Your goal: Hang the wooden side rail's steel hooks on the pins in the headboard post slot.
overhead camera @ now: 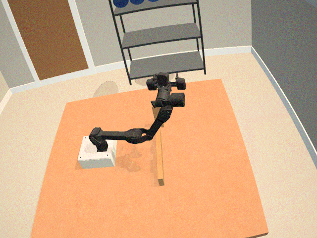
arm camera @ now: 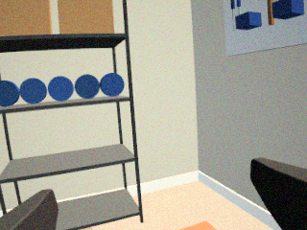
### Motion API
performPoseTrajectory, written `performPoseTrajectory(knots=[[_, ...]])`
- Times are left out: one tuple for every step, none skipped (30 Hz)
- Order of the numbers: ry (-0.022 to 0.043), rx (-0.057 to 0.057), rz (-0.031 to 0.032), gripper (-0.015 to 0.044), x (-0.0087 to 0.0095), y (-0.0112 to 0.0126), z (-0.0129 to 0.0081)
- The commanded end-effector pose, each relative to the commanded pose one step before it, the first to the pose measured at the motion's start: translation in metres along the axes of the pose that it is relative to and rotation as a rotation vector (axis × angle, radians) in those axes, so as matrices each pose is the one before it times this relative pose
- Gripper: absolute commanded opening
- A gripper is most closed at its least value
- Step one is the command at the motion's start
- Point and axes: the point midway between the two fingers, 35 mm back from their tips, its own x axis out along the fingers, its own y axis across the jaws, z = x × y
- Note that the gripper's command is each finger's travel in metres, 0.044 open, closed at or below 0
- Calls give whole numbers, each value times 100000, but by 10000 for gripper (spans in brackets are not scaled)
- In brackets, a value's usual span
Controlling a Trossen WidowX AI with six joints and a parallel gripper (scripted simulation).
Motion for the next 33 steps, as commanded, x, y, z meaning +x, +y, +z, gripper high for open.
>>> performPoseTrajectory(knots=[[-534, 53, 1, 426, -17, 89, 166], [-1600, 157, 22, 440, -50, 272, 496], [-2660, 260, 99, 440, -77, 471, 818], [-1891, 1064, -629, 440, -369, 465, 960], [-1115, 1499, -1067, 440, -518, 425, 942], [-883, 1563, -1116, 440, -527, 431, 895], [-830, 1571, -1088, 440, -515, 460, 866], [-826, 1563, -1034, 440, -496, 496, 840], [-822, 1555, -979, 440, -476, 530, 813], [-816, 1548, -926, 440, -457, 563, 785], [-1191, -103, 20, 440, -240, 1051, 984], [-1119, -101, 111, 440, -208, 1090, 940], [-1034, -97, 197, 440, -174, 1121, 888], [-944, -91, 279, 440, -141, 1149, 834], [-832, -80, 348, 440, -105, 1148, 761], [-635, -60, 351, 440, -64, 995, 605], [-457, -42, 315, 440, -34, 805, 454], [-312, -27, 254, 440, -15, 607, 322], [-187, 55, 130, 440, -15, 387, 203], [-148, 621, -229, 440, -87, 269, 186], [-625, -425, 506, 440, -66, 577, 347], [-984, -721, 938, 440, -92, 1008, 568], [-603, 769, 168, 440, -141, 1027, 556], [-322, 1456, -254, 440, -134, 922, 452], [-157, 1881, -537, 440, -124, 842, 364], [-115, 1914, -539, 440, -102, 845, 309], [-79, 1925, -528, 440, -80, 851, 256], [-42, 1936, -519, 440, -58, 854, 202], [-5, 1949, -515, 440, -37, 853, 148], [32, 1963, -514, 440, -15, 849, 95], [99, 2477, -662, 440, 13, 1045, 45], [190, 3015, -810, 440, 59, 1236, -49], [266, 3053, -837, 440, 105, 1201, -162]])
